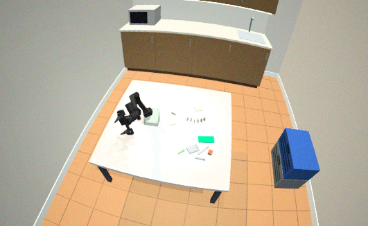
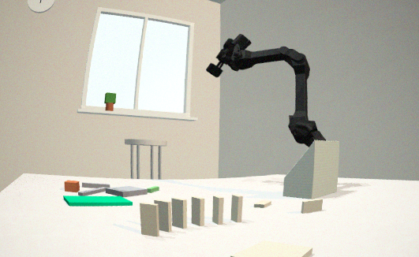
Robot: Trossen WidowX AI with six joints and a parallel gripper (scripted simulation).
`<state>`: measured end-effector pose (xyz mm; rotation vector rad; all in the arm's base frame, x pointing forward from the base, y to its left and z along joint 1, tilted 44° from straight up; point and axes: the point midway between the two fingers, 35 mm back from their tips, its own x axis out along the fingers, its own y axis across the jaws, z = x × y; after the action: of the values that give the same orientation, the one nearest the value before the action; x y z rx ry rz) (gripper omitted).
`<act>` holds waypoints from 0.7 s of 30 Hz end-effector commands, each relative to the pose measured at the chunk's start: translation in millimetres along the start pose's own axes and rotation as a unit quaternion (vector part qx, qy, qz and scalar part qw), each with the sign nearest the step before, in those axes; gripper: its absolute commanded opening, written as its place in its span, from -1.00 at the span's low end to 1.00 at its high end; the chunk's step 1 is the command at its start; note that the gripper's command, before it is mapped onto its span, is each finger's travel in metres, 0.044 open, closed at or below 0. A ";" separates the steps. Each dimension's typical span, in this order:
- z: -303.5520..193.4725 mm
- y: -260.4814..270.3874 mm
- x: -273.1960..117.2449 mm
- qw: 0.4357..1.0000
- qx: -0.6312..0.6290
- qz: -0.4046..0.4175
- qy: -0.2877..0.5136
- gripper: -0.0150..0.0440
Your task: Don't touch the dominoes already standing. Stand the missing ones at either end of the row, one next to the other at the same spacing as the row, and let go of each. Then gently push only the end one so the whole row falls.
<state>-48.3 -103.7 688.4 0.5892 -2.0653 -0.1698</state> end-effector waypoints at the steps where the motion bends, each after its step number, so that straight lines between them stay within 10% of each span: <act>1: -17.2 -74.6 -7.2 0.993 -0.069 -0.095 0.027 1.00; 21: -99.6 -328.7 -197.8 0.774 -0.374 -0.398 0.320 1.00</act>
<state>193.1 -280.8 520.9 0.8422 -1.0599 -0.9965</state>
